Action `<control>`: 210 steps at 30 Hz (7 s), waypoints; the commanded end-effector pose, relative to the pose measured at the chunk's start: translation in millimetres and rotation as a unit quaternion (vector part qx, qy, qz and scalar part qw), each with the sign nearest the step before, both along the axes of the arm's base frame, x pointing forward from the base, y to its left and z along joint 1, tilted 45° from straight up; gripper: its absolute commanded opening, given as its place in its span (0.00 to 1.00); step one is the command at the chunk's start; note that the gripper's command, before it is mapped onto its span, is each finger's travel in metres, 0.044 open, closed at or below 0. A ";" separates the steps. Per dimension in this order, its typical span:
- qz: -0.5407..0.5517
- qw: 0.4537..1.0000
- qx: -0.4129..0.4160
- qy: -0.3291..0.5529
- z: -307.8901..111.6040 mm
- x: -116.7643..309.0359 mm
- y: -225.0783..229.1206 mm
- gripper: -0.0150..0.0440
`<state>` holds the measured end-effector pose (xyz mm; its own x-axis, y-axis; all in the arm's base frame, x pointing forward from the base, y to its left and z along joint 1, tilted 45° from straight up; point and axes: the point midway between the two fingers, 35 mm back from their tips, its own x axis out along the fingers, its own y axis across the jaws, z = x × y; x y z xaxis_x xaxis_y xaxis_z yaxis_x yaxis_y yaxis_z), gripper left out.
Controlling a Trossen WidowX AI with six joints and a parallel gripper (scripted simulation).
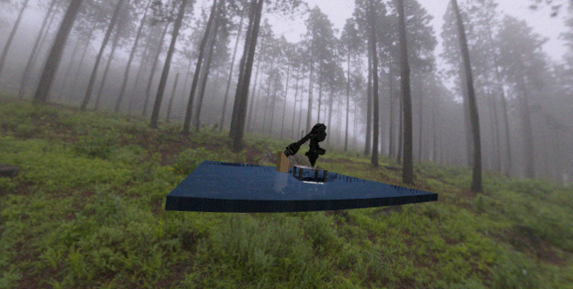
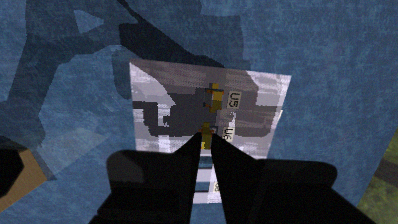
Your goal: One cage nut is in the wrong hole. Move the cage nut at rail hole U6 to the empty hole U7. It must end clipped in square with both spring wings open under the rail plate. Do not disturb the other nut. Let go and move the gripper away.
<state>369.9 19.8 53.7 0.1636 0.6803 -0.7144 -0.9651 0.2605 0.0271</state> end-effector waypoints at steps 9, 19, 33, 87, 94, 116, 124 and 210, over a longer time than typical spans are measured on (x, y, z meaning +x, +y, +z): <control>-0.006 1.000 -0.001 -0.002 -1.0 -1.5 0.1 0.30; -0.011 1.000 -0.003 -0.007 -1.2 -2.2 0.3 0.30; -0.017 1.000 -0.005 -0.013 -1.4 -3.1 0.6 0.30; -0.043 0.998 -0.012 -0.037 -1.4 -6.1 1.3 0.30; -0.046 0.998 -0.013 -0.039 -1.3 -6.4 1.4 0.30; -0.054 0.997 -0.016 -0.048 -1.4 -7.2 1.5 0.30; -0.060 0.997 -0.017 -0.053 -1.5 -7.7 1.7 0.30; -0.100 0.990 -0.029 -0.091 -1.8 -12.2 3.3 0.30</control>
<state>358.9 23.1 53.1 0.4167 0.5845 -0.6962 -0.8850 0.4360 -0.1636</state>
